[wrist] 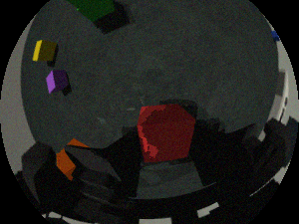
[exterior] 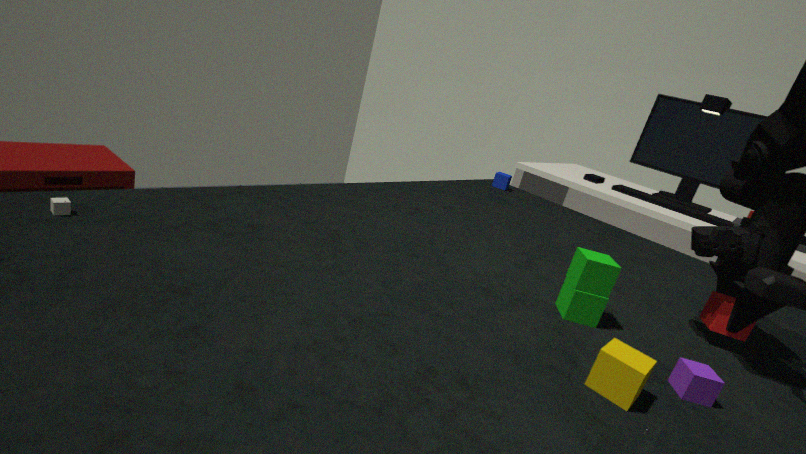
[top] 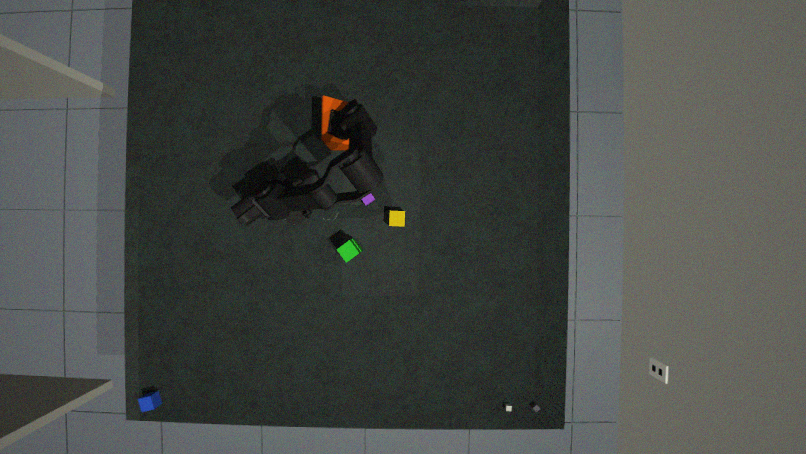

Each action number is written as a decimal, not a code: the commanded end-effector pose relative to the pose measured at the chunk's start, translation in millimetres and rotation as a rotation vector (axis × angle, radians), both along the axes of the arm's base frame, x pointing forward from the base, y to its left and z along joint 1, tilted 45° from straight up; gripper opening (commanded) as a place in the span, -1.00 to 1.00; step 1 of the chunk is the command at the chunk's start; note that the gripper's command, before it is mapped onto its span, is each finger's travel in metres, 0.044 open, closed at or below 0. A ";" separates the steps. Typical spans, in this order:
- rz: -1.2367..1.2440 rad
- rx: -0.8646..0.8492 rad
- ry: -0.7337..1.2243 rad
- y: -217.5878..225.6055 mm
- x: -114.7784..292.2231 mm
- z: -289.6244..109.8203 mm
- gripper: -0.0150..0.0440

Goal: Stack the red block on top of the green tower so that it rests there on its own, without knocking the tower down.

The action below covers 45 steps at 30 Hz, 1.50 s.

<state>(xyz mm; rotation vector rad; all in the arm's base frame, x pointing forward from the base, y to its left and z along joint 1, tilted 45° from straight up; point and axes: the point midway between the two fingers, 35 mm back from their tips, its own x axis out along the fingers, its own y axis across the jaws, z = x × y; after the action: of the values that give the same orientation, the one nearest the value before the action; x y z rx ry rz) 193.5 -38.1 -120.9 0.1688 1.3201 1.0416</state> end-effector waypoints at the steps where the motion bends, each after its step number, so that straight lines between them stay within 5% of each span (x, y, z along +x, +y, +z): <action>1: 0.002 -0.017 -0.024 -16.8 7.3 13.8 -0.49; 24: 0.002 -0.020 -0.023 -68.4 13.3 67.6 -0.49; 45: -0.007 -0.050 -0.028 -4.4 98.8 127.5 -0.49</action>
<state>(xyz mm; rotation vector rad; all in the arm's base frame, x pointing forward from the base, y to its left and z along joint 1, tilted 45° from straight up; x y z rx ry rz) 280.3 -51.2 -5.9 0.1256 1.3314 1.0092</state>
